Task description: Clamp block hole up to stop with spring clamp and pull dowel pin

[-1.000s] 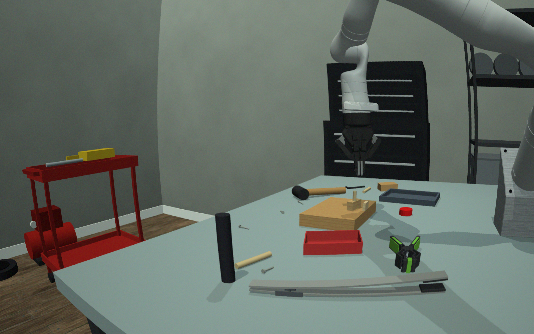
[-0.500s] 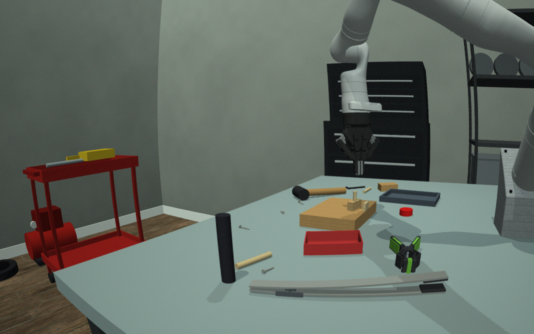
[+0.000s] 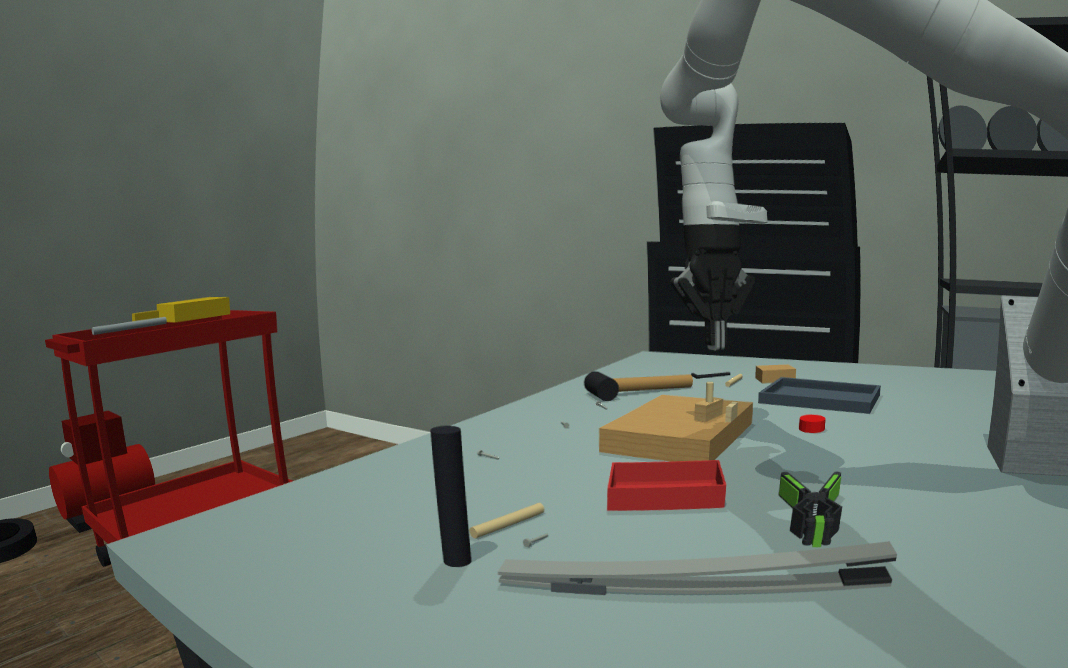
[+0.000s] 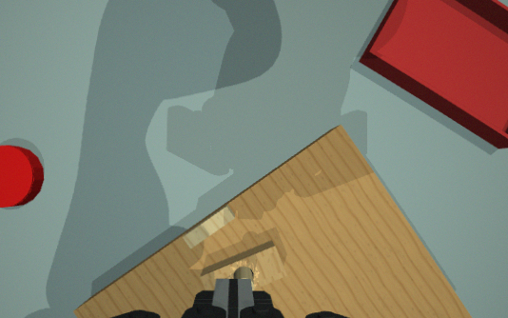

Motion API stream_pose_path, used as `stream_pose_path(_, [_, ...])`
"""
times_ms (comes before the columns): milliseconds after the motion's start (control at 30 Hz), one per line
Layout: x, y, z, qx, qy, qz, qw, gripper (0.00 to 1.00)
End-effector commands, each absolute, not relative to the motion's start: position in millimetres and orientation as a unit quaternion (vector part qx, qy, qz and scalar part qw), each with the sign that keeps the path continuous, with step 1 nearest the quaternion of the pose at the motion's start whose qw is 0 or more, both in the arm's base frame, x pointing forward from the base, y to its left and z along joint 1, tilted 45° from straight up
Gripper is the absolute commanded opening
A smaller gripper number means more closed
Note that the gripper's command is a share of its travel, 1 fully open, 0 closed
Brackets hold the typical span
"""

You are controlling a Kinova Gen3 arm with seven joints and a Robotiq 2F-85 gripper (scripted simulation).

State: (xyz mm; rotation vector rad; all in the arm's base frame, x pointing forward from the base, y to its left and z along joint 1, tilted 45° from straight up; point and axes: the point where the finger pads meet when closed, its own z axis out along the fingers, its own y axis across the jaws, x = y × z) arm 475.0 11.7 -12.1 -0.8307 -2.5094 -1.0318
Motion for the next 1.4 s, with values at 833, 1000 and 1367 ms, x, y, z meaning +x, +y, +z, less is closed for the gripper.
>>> stream_pose_path(833, [483.1,6.0,-9.5,-0.17,-0.908,-0.372,0.088,0.1])
stream_pose_path(1000, [483.5,5.9,-9.2,-0.161,-0.91,-0.373,0.083,0.1])
stream_pose_path(1367, [484.8,5.6,-8.5,-0.136,-0.914,-0.375,0.071,0.1])
